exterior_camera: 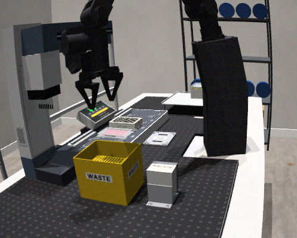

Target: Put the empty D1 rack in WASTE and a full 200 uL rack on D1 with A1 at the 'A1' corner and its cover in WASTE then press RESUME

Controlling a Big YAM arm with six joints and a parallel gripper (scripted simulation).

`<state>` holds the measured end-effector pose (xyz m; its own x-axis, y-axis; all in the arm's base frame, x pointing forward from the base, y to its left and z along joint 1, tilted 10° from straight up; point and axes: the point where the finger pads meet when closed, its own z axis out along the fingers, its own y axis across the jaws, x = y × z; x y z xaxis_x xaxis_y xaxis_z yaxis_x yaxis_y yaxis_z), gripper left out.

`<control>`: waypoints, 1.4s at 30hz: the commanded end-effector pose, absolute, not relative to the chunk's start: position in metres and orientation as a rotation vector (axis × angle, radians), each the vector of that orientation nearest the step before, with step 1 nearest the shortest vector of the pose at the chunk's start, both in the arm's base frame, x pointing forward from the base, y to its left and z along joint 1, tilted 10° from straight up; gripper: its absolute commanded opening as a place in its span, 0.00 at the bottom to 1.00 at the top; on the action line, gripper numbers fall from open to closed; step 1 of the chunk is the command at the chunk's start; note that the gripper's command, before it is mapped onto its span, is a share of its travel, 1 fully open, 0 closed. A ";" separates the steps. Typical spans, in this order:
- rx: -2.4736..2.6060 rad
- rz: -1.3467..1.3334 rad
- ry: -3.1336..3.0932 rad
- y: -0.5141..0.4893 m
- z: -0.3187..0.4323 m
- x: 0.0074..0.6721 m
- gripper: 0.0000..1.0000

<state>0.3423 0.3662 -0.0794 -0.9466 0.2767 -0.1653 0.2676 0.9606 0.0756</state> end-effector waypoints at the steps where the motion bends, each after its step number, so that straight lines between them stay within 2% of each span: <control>1: 0.403 0.070 2.937 0.370 -0.090 0.342 1.00; 42: 0.390 0.063 2.941 0.369 -0.097 0.339 1.00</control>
